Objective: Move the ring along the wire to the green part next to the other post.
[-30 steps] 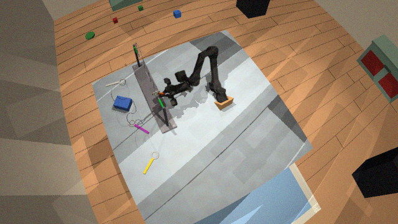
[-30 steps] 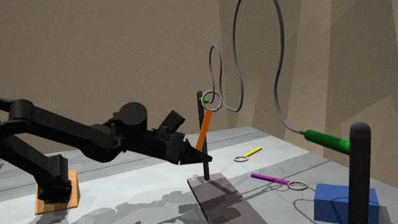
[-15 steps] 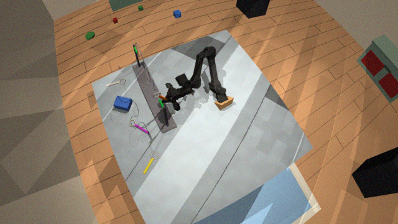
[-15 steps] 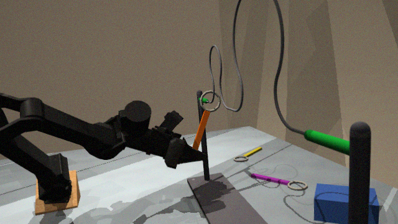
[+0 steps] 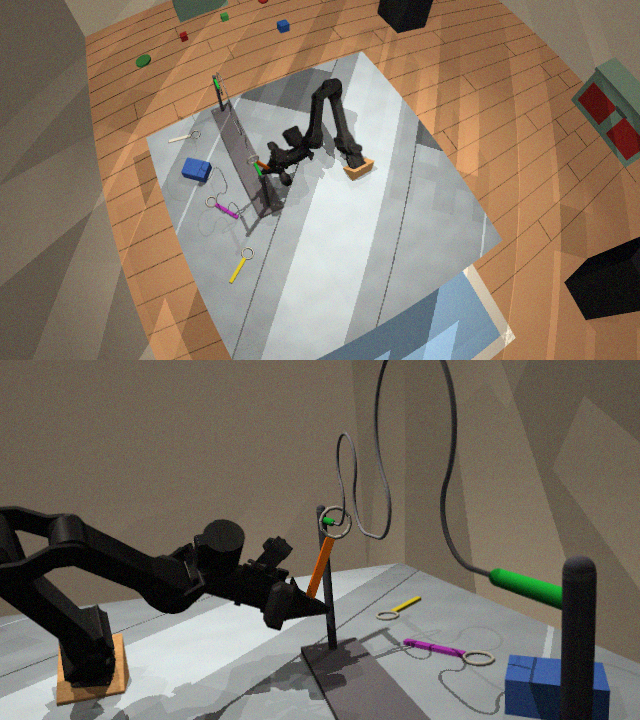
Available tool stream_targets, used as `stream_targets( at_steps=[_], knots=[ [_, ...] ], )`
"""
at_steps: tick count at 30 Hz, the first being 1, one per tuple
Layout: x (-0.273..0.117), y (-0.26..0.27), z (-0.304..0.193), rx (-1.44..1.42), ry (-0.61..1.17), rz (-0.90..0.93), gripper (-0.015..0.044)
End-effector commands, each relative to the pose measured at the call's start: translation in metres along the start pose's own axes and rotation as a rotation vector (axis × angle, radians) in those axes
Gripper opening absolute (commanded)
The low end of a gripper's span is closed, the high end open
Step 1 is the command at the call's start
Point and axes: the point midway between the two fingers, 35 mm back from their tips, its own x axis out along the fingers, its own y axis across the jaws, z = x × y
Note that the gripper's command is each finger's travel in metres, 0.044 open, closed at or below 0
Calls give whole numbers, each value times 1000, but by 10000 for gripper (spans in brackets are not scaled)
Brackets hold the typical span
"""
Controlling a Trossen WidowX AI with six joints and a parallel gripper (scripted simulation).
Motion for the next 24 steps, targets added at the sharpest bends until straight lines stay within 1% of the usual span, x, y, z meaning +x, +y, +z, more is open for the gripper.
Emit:
stream_targets(
  at_steps=[1, 24],
  knots=[
    [-1, 6, -2, 9, 4, 3, -150],
    [-4, 29, -1, 13, 3, 5, -150]
  ],
)
